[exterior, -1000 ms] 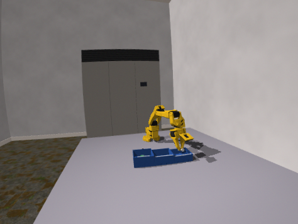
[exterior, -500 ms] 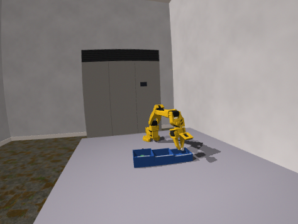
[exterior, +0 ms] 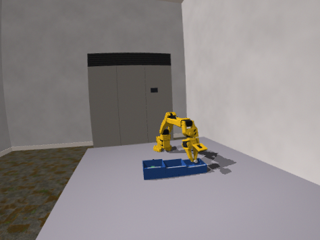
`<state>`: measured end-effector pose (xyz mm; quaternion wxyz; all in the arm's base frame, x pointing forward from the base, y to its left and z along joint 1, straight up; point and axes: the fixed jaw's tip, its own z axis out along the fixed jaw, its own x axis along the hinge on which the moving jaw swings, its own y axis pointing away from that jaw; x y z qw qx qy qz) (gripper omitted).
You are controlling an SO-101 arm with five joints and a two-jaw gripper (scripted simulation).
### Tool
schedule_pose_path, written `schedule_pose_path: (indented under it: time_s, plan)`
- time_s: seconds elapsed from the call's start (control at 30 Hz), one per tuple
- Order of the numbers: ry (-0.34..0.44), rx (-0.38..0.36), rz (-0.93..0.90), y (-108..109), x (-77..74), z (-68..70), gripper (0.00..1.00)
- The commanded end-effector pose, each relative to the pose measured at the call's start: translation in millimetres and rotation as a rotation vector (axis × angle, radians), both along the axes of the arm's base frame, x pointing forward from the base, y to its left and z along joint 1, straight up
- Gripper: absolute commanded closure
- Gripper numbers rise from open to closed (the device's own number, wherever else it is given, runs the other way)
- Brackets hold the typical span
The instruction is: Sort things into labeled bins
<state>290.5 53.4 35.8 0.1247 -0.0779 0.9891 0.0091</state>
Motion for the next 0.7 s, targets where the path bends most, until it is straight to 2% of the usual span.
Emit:
schedule_pose_path:
  time_s: [0.0, 0.67]
  plan:
    - [-0.080, 0.016, 0.006, 4.9, 6.9, 17.7, 1.00]
    - [-0.080, 0.016, 0.006, 5.0, 7.3, 11.7, 1.00]
